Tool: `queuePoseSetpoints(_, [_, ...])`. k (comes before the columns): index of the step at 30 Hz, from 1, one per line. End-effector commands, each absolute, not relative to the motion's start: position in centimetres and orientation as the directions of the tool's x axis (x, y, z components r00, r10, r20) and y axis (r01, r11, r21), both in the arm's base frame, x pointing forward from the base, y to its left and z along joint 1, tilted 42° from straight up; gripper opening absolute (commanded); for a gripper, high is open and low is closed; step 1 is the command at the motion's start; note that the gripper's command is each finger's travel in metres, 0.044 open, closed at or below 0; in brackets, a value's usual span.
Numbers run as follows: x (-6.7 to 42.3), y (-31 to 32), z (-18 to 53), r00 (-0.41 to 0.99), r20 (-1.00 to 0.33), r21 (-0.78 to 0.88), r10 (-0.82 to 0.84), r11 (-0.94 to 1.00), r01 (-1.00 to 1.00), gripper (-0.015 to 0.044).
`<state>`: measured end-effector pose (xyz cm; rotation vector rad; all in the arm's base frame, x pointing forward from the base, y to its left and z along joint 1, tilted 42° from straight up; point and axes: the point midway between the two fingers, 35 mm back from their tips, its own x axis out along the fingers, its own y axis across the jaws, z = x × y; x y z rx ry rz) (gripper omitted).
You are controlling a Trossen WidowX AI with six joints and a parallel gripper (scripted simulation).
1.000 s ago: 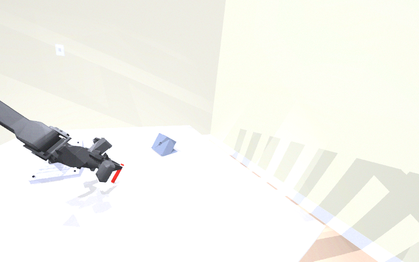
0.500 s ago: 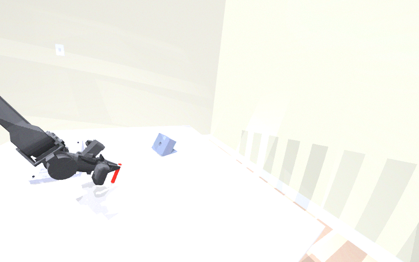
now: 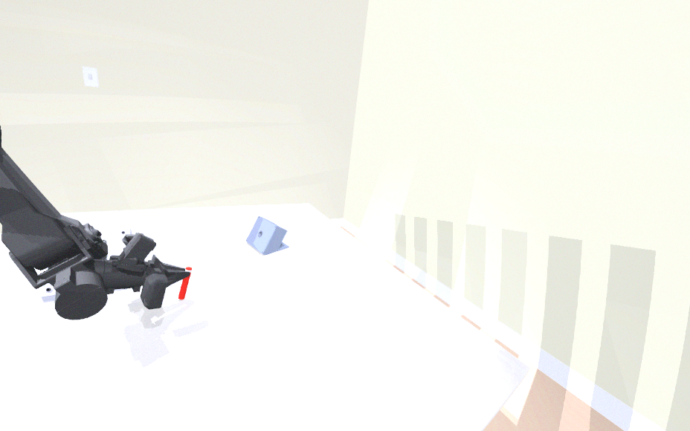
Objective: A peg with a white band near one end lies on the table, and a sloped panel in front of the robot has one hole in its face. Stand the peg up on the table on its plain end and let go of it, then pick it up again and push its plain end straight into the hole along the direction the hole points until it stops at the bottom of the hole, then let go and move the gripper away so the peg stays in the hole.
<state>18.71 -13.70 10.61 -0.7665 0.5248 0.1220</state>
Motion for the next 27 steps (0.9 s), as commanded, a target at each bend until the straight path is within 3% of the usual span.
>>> queuePoseSetpoints(1, [18.4, -13.7, 10.6, 0.881, -0.471, -0.629, -0.052, 0.72, -0.294, 0.0049])
queuePoseSetpoints(19, [17.3, -14.1, 10.7, 0.927, -0.37, -0.629, 0.057, 0.719, -0.295, 0.0049])
queuePoseSetpoints(27, [17.2, -14.0, 10.8, 0.92, -0.391, -0.629, 0.035, 0.719, -0.295, 0.0049])
